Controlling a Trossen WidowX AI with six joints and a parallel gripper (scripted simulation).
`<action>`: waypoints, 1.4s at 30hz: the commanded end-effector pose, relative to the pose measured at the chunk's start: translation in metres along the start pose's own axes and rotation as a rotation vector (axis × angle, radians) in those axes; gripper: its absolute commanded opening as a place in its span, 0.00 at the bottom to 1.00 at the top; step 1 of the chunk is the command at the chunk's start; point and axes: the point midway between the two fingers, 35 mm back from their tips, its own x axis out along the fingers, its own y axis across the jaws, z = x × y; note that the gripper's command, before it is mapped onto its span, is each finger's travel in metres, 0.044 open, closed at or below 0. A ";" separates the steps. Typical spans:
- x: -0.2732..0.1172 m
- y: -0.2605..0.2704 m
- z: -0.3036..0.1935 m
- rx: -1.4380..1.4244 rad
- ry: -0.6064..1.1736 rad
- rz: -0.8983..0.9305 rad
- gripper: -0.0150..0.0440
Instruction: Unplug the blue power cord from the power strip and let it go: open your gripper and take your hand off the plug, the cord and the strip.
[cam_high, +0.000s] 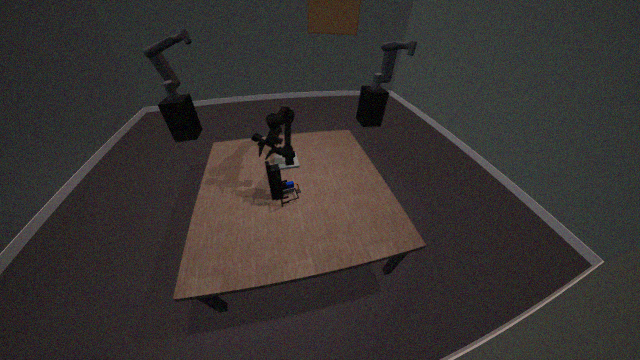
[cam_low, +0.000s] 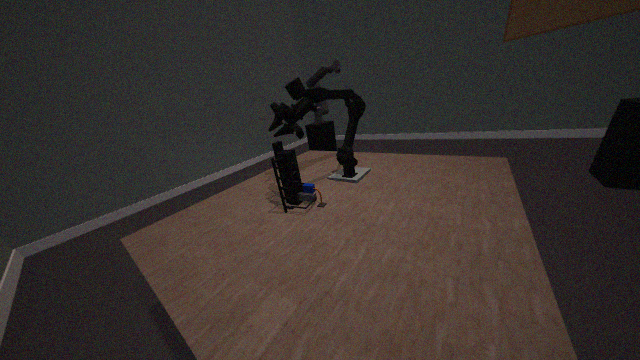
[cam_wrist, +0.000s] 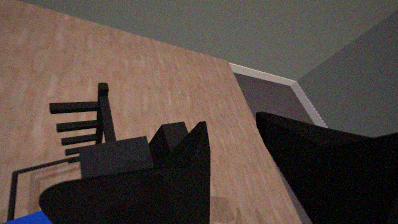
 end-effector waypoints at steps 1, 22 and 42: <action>0.005 0.036 0.027 -0.046 -0.071 0.125 0.53; 0.014 0.254 -0.062 -1.340 0.055 1.181 0.53; 0.023 0.243 -0.069 -1.354 0.056 1.195 0.53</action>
